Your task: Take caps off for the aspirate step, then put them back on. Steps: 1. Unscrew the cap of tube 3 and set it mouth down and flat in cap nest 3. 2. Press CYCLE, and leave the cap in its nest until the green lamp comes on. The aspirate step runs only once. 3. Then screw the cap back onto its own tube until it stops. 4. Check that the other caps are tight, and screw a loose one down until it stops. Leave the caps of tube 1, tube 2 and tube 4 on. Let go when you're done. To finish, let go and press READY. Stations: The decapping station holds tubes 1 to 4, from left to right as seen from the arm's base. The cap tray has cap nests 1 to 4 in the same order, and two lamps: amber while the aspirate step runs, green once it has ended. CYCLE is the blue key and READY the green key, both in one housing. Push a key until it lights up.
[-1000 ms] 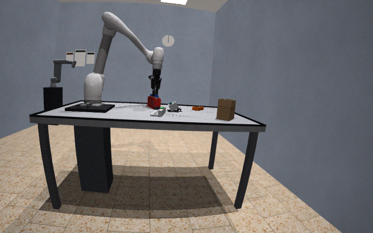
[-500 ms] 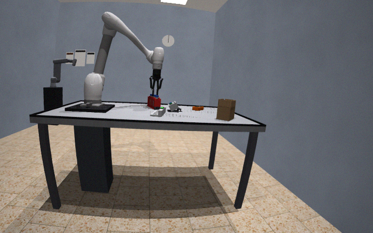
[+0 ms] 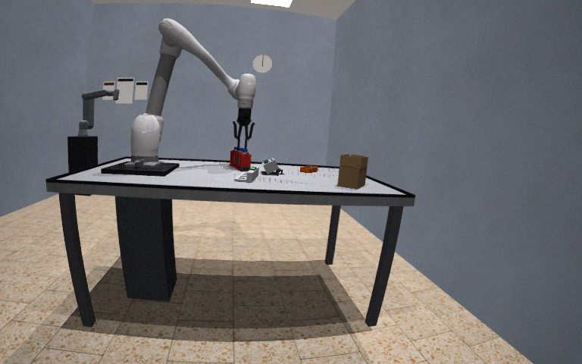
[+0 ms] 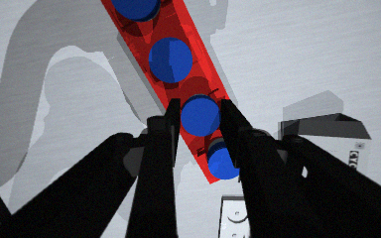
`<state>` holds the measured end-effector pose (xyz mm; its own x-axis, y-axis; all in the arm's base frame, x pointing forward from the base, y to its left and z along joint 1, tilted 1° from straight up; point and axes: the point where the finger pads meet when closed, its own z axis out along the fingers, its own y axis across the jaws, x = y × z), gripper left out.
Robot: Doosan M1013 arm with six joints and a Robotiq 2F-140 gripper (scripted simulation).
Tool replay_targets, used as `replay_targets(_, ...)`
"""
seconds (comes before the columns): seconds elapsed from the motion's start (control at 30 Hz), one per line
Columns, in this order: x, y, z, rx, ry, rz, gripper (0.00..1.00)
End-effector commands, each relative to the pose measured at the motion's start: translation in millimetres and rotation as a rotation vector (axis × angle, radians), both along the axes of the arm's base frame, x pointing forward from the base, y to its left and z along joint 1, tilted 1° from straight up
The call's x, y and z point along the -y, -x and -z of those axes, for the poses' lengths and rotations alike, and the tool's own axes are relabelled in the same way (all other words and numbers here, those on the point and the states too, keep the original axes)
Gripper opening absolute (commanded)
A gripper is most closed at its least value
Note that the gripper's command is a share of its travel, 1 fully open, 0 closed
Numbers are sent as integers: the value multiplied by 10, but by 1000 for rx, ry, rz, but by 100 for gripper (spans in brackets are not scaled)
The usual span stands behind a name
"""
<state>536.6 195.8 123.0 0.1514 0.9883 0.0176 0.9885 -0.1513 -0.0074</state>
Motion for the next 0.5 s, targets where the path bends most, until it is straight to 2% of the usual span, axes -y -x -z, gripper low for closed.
replay_targets(0.0,-5,-8,5,4,5,19,41)
replay_targets(0.37,-5,-9,4,4,5,19,41)
replay_targets(0.47,-9,-14,23,10,6,-238,41)
